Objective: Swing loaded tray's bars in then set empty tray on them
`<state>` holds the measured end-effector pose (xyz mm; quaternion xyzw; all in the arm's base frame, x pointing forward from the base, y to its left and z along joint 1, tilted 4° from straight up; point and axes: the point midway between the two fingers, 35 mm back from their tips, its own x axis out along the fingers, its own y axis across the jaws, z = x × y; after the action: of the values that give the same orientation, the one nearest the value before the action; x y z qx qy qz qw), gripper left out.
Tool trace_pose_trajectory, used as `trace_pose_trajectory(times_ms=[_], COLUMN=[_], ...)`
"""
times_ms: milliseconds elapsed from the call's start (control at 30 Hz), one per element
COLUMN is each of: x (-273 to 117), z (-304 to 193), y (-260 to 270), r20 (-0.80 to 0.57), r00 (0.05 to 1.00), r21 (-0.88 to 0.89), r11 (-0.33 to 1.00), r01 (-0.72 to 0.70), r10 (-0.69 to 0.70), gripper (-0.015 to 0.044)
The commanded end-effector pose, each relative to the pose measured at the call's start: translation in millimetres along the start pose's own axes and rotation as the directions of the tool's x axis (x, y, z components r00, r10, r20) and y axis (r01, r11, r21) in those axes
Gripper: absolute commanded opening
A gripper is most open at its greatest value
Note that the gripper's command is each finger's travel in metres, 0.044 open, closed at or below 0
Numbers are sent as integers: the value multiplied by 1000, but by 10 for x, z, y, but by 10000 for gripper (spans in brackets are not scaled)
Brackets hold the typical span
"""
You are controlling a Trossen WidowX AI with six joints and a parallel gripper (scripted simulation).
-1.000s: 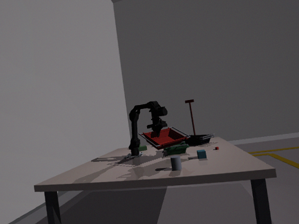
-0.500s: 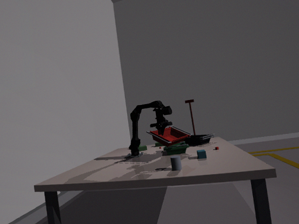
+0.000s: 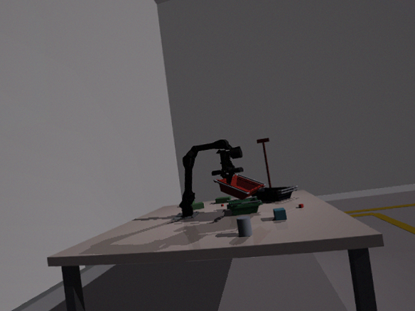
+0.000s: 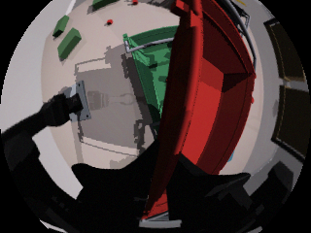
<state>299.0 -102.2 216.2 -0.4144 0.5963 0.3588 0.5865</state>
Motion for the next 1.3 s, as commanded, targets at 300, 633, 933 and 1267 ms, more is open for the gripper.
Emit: trace_pose_trajectory(times_ms=[300,633,933,1267], x=[-84,-111,-111,-111], z=[465,769,769,769], y=[35,119,119,119], r20=[1,5,5,5], r00=[1000,1000,1000,1000], r21=[-174,-283,-283,-283], r11=[984,959,959,959], r01=[27,31,31,31], r10=[-27,-31,-31,-31], gripper=[0,0,0,0])
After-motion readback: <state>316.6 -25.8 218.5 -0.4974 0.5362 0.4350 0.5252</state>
